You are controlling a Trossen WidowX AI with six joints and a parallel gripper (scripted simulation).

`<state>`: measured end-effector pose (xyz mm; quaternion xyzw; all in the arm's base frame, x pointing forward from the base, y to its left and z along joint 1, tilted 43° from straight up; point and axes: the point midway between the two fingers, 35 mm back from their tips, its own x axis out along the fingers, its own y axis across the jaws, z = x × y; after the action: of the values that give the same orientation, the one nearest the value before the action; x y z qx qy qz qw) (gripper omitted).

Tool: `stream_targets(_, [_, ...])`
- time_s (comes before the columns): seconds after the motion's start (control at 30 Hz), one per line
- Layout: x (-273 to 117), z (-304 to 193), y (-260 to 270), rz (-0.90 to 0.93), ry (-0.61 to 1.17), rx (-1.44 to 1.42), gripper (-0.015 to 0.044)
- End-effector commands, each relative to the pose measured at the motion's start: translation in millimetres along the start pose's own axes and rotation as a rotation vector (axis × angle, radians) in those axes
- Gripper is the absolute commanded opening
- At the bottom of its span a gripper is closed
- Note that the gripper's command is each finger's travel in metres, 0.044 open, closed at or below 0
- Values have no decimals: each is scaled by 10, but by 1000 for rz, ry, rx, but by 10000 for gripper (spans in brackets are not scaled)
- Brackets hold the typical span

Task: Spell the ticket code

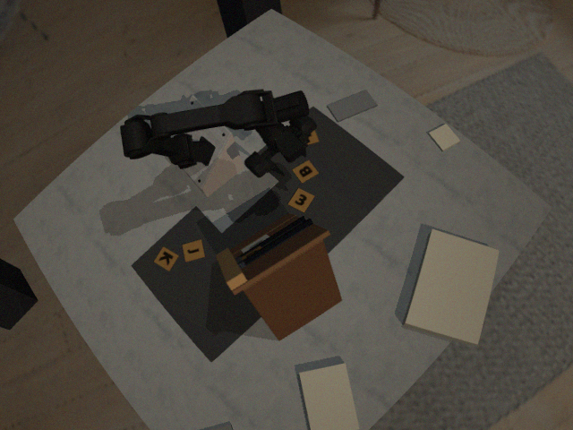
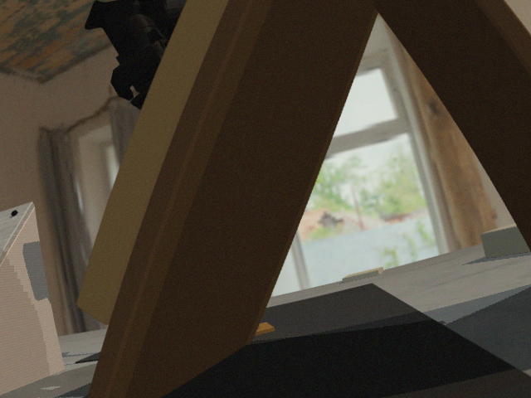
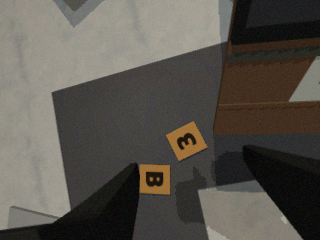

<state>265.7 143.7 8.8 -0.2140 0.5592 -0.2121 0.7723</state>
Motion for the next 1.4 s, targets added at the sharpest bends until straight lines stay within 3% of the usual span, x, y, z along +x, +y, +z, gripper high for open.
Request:
stream_targets(0.0, [532,-342,328,-76,116,642,340])
stream_targets(0.7, [1369,-1003,611,-372,147,1679,340])
stream_targets(1.37, [1390,-1039,612,-377,146,1691,340])
